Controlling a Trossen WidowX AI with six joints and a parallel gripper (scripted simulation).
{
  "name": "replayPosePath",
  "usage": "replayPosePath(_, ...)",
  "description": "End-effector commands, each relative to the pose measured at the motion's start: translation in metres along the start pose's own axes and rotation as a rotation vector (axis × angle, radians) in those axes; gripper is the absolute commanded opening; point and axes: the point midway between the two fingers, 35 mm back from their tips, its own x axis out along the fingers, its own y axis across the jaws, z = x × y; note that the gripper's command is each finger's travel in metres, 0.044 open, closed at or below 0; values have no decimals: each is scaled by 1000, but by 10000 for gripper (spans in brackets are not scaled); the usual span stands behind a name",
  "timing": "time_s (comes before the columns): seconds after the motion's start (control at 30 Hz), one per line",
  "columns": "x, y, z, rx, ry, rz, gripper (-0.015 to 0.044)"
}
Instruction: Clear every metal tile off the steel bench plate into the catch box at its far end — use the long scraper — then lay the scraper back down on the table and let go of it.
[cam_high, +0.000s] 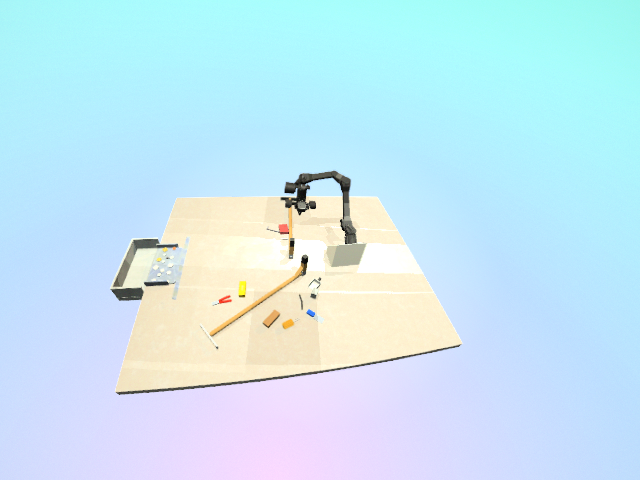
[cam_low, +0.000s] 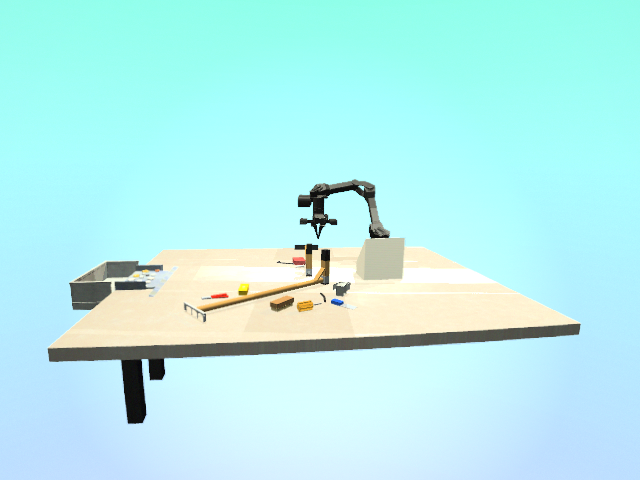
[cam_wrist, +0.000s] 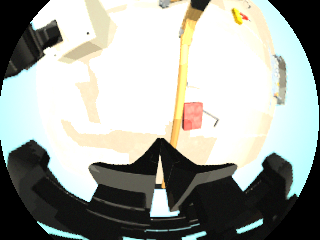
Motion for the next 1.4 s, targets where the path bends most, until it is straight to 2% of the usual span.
replayPosePath(0.0,14,0,2,-6,-5,6,0)
replayPosePath(1.37,114,11,-6,-9,19,-1,0)
